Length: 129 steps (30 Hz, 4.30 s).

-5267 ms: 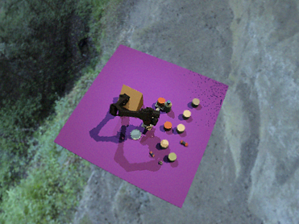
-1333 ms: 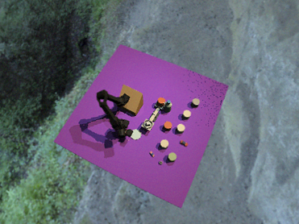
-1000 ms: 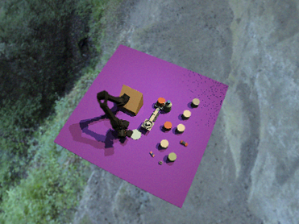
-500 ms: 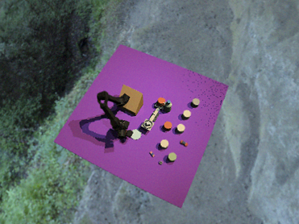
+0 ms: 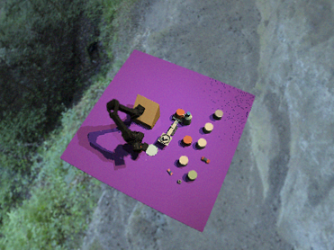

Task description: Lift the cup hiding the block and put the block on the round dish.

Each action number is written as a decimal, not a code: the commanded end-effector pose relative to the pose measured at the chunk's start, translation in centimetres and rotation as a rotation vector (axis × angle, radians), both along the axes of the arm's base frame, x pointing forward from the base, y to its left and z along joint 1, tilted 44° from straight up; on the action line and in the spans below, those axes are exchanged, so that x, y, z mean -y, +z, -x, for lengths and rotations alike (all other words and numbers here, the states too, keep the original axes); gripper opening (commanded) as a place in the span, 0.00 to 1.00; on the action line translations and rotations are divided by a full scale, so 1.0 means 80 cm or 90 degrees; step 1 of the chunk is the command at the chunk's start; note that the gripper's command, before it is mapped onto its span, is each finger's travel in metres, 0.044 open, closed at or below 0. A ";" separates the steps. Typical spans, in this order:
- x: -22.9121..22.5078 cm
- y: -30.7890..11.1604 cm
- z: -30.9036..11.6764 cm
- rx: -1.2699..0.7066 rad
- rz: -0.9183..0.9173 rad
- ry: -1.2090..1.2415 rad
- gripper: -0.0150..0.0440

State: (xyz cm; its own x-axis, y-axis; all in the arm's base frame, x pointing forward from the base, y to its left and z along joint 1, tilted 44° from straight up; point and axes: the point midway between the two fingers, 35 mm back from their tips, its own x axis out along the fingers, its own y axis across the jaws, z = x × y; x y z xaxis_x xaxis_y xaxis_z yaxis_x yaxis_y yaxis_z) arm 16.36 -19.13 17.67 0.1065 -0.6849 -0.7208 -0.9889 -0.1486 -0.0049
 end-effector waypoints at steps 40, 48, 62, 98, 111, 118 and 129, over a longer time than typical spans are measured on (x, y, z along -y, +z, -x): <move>-0.223 -0.085 -0.173 0.335 -0.058 -0.355 0.69; -0.210 -0.098 -0.175 0.335 -0.057 -0.355 0.69; -0.193 -0.117 -0.179 0.336 -0.058 -0.355 0.69; -0.213 -0.099 -0.180 0.334 -0.061 -0.355 0.25; -0.259 -0.046 -0.168 0.334 -0.058 -0.355 0.25; -0.226 -0.046 -0.167 0.328 -0.068 -0.359 0.25; -0.160 -0.044 -0.157 0.326 -0.078 -0.361 0.25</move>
